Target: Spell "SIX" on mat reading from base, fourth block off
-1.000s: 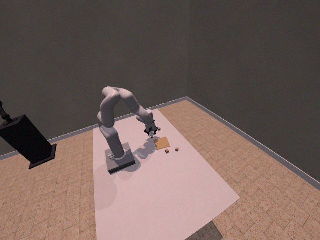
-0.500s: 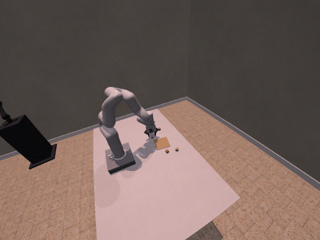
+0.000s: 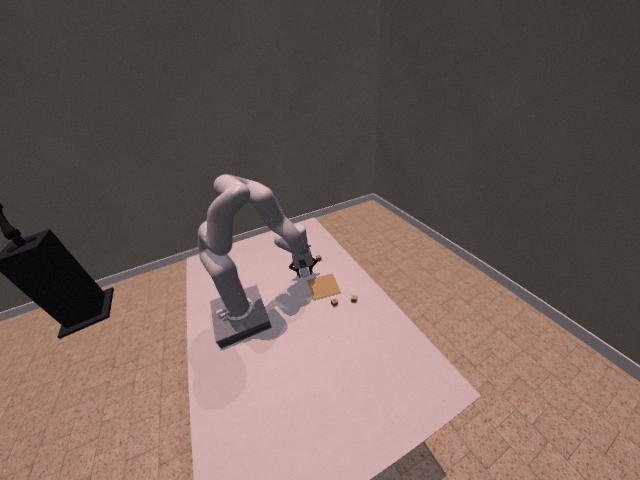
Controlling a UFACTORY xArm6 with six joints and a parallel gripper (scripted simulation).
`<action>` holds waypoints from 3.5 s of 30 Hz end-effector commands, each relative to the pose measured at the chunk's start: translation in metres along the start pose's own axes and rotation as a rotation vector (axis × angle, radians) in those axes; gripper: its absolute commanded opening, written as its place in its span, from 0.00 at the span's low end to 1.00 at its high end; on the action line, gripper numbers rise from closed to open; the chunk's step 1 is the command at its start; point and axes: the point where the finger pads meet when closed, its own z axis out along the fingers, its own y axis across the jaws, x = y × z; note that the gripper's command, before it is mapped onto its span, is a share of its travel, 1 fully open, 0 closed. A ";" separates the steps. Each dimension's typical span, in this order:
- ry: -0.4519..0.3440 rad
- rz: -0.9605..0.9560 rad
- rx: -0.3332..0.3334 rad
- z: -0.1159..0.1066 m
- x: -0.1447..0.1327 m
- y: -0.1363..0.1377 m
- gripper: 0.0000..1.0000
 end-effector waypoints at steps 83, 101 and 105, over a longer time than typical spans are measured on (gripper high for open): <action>-0.002 0.000 0.003 -0.001 -0.001 -0.001 0.21; -0.002 0.000 0.003 -0.072 -0.001 -0.001 0.21; -0.002 0.000 0.003 -0.094 -0.001 -0.001 0.21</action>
